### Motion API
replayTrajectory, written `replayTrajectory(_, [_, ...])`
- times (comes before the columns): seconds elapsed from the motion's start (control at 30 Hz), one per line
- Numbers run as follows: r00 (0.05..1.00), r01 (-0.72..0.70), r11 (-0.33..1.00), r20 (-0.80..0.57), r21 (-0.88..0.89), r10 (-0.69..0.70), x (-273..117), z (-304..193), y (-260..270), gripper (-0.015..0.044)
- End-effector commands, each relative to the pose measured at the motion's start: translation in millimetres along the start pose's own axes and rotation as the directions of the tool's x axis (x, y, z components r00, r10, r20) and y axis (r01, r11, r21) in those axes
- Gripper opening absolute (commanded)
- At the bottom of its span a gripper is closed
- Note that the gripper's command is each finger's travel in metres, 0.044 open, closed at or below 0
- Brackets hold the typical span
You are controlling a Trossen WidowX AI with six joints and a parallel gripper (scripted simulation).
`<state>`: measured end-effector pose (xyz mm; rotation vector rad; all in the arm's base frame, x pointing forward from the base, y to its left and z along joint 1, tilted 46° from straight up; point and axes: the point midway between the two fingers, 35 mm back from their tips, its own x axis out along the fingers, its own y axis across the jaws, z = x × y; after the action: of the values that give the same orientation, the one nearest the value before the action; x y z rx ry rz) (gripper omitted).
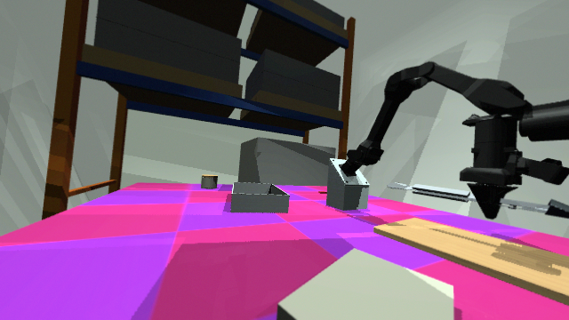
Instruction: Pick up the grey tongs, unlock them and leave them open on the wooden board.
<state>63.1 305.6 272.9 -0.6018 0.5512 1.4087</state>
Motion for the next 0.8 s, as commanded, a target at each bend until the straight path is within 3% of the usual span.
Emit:
replayTrajectory(0.0, [1.0, 0.004, 1.0, 0.0, 0.004, -0.004, 7, -1, 0, -0.015])
replayTrajectory(0.7, [1.0, 0.003, 1.0, 0.0, 0.005, -0.003, 33, -4, 1, -0.015])
replayTrajectory(0.77, [1.0, -0.002, 1.0, -0.003, 0.001, 0.002, 32, -5, 2, -0.0097])
